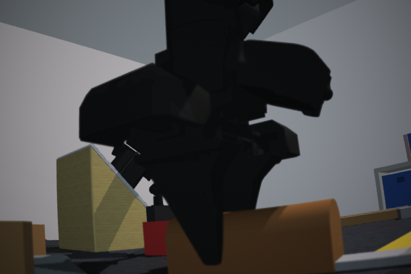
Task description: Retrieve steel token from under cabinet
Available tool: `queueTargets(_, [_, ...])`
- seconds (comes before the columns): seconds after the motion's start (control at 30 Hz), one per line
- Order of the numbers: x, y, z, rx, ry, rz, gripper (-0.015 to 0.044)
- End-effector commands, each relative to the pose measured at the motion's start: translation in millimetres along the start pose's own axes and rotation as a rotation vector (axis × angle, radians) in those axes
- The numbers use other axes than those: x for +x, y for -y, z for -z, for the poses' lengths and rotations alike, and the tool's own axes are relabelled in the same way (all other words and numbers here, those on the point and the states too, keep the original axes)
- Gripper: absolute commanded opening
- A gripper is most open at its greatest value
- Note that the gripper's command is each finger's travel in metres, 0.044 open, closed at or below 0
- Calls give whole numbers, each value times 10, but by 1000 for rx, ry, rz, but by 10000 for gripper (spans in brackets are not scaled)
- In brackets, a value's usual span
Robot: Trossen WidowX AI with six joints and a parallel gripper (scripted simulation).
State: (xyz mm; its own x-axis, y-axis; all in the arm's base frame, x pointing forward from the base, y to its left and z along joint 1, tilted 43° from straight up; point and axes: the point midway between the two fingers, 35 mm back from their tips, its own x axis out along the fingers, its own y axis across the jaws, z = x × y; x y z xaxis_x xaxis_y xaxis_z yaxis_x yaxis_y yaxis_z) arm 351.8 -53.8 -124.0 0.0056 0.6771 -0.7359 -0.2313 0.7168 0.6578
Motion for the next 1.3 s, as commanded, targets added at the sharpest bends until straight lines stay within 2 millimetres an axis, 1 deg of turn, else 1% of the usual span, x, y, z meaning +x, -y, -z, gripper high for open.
queueTargets(0.0, [0,9,-63,-1,-1,3,0])
queueTargets(1.27, [-6,17,-446,-2,0,3,0])
